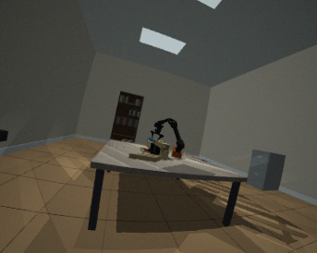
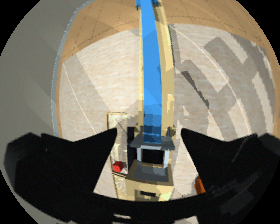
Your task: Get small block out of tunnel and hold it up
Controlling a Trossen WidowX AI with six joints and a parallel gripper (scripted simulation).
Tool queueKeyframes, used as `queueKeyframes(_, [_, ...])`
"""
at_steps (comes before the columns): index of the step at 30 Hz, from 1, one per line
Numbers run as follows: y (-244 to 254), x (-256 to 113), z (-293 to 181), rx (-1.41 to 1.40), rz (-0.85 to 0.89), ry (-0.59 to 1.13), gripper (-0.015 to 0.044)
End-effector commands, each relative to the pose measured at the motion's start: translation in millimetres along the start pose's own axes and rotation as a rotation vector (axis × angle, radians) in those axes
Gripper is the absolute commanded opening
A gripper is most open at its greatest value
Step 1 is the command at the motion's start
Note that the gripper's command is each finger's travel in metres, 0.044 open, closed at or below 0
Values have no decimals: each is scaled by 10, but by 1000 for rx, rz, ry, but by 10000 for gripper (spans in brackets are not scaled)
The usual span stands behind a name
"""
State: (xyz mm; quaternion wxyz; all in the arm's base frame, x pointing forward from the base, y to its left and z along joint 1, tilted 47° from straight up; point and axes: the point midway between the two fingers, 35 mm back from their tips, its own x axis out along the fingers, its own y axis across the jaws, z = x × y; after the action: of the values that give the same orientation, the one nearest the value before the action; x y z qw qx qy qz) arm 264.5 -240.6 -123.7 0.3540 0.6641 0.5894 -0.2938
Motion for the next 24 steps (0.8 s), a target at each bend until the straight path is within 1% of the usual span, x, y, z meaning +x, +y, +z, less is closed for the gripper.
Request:
queueKeyframes(1, [0, 0, 0, 0, 0, 0, 414])
queueKeyframes(17, [0, 0, 0, 0, 0, 0, 0])
queueKeyframes(24, [0, 0, 0, 0, 0, 0, 0])
